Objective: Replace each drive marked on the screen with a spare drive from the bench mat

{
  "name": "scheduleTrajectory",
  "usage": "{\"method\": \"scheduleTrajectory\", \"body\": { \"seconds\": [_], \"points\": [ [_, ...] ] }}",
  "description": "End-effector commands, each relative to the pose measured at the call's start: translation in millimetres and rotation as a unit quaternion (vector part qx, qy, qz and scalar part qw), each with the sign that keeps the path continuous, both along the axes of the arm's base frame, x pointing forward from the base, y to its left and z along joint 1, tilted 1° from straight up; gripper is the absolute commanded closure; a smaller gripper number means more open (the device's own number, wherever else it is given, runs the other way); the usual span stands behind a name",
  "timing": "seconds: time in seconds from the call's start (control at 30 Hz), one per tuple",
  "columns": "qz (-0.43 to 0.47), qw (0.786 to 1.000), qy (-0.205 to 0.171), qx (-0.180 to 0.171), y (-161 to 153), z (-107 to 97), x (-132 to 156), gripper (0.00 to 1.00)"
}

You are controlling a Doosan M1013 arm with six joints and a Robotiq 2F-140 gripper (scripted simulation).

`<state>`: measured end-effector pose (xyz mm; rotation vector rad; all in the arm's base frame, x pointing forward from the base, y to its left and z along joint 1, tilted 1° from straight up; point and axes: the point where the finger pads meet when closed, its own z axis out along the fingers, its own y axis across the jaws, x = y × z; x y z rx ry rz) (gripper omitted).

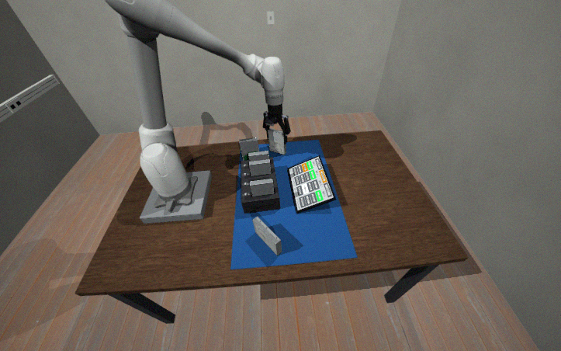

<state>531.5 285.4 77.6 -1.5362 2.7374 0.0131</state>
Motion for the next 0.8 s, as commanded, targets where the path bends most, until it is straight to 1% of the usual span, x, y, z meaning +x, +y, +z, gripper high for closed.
{"method": "scheduleTrajectory", "body": {
  "seconds": [0.0, 0.07, 0.2, 0.57, 0.63, 0.77],
  "points": [
    [0.000, 1.000, 0.000, 0.000, 0.2, 6.5, 0.4, 0.90],
    [0.000, 1.000, 0.000, 0.000, 0.2, 6.5, 0.4, 0.90],
    [0.000, 1.000, 0.000, 0.000, 0.1, 15.3, 0.4, 0.90],
    [0.000, 1.000, 0.000, 0.000, -0.2, 49.1, 0.4, 0.90],
    [0.000, 1.000, 0.000, 0.000, -0.2, 49.1, 0.4, 0.90],
    [0.000, 1.000, 0.000, 0.000, -0.3, 63.7, 0.4, 0.90]
  ]
}}
